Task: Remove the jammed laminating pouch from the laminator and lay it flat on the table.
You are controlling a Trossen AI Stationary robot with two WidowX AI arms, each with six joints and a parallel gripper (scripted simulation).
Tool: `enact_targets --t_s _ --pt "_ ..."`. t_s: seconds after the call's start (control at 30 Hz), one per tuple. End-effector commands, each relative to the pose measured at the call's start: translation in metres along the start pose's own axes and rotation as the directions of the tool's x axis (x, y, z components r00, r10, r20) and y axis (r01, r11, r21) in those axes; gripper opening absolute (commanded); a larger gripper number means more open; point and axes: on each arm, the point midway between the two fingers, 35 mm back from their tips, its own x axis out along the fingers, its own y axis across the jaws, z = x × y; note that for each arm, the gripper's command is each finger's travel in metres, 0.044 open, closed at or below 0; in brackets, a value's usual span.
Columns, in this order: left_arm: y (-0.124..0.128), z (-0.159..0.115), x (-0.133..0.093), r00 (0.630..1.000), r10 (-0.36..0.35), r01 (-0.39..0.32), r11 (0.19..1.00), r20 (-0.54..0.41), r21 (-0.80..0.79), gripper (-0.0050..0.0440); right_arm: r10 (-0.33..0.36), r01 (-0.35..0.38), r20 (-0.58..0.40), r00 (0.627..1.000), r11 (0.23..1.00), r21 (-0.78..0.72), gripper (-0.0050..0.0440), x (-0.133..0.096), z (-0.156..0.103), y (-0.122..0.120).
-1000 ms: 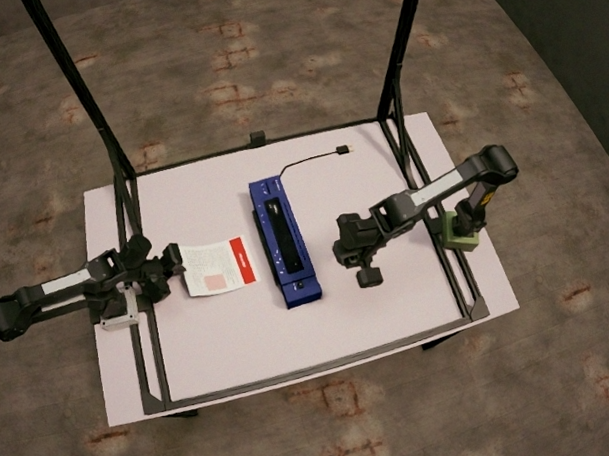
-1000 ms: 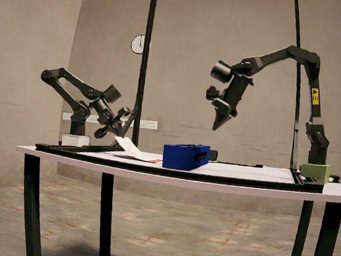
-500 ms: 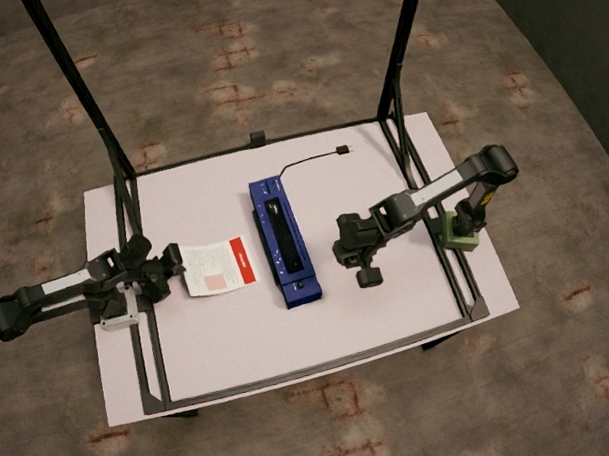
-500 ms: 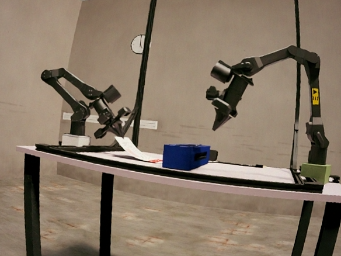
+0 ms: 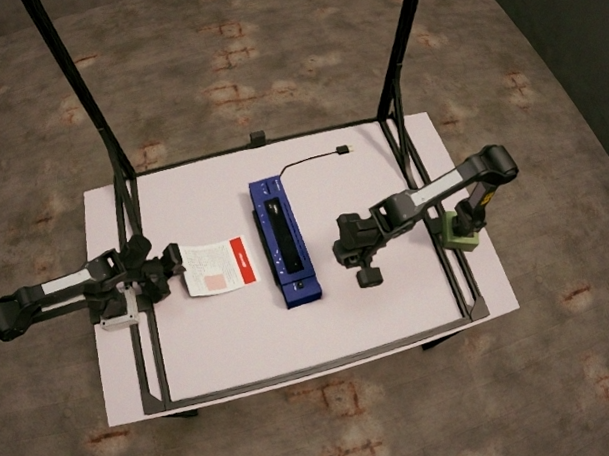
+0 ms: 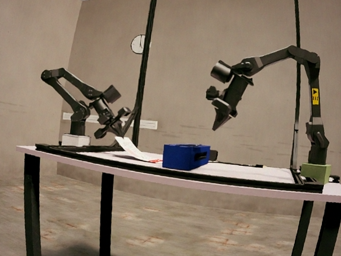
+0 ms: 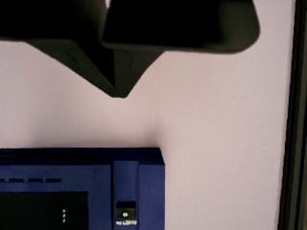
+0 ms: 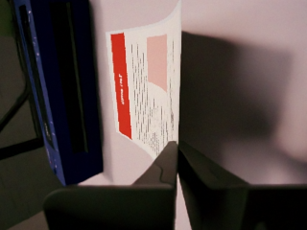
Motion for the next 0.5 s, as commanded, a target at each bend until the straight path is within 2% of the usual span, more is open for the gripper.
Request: enact_targets --t_s 0.0,0.03,0.07,0.47 --pt "0.0 0.006 -0.008 1.0 0.003 -0.003 1.0 0.027 0.001 -0.005 0.021 -0.021 -0.001 1.0 1.0 0.01 -0.005 0.024 -0.001 -0.029" --pt "0.0 0.006 -0.008 1.0 0.003 -0.003 1.0 0.027 0.001 -0.005 0.021 -0.021 -0.001 1.0 1.0 0.01 -0.005 0.024 -0.001 -0.029" --pt "0.0 0.006 -0.008 1.0 0.003 -0.003 1.0 0.027 0.001 -0.005 0.013 -0.013 -0.002 1.0 1.0 0.003 -0.005 0.0 -0.001 0.003" --pt "0.0 0.006 -0.008 1.0 0.003 -0.003 1.0 0.027 0.001 -0.005 0.02 -0.02 -0.001 1.0 1.0 0.009 -0.005 0.02 -0.001 -0.025"
